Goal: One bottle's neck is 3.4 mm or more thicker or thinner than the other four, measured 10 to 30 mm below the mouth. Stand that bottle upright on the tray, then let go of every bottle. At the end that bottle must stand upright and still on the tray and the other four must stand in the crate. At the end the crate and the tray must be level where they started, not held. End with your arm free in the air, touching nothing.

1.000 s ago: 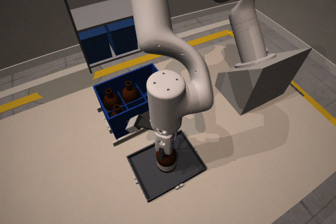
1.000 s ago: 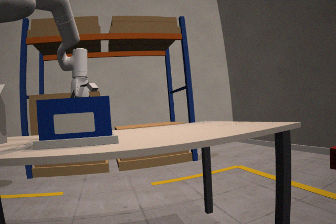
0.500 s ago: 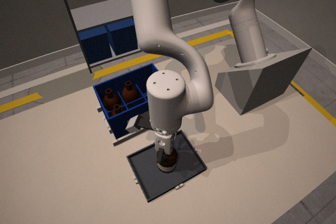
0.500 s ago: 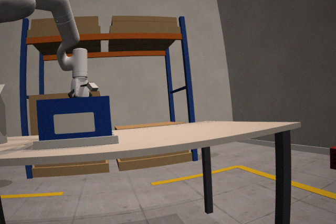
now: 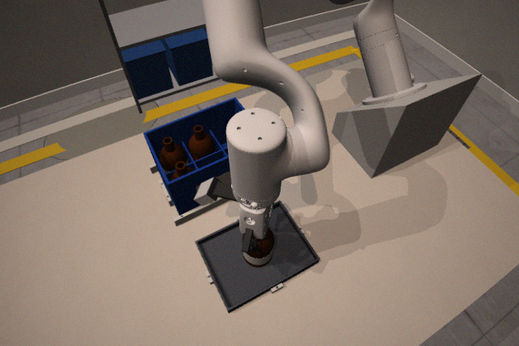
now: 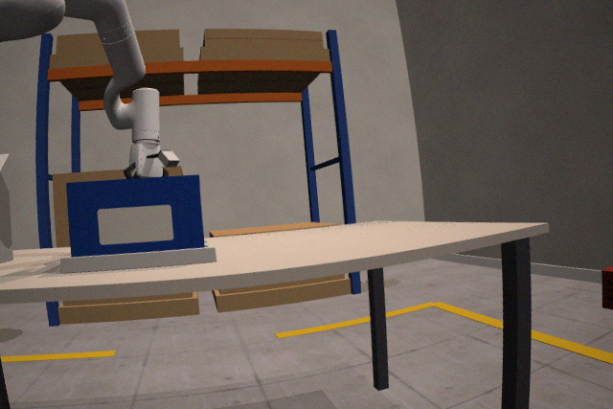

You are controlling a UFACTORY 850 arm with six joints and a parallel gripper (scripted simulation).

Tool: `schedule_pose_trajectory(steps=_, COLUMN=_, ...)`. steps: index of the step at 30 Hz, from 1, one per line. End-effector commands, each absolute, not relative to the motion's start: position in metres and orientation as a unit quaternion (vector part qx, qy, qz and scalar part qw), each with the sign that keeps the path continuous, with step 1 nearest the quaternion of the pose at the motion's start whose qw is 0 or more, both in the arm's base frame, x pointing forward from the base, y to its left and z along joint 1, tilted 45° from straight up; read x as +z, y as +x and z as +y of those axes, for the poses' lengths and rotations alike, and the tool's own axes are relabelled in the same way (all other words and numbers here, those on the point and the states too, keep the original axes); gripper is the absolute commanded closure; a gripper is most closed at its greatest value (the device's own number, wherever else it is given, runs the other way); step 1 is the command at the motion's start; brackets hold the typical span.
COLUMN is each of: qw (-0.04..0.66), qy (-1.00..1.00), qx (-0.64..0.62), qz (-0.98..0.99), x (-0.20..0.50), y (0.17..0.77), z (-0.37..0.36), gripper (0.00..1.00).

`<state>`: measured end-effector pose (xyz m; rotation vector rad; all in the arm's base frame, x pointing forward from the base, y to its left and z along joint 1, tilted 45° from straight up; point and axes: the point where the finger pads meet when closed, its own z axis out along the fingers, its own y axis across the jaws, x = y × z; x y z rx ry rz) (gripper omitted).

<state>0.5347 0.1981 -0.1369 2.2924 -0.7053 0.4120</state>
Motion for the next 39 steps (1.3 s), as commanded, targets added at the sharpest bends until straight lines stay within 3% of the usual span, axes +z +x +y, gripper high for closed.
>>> schedule_pose_trajectory(steps=1, qw=0.346, qy=0.884, qx=0.159, qz=-0.272, x=-0.1362, y=0.5354, z=0.1992, gripper=0.0)
schedule_pose_trajectory(steps=39, qw=0.346, qy=0.884, qx=0.159, qz=-0.272, x=-0.1312, y=0.5347, z=0.2041, gripper=0.0)
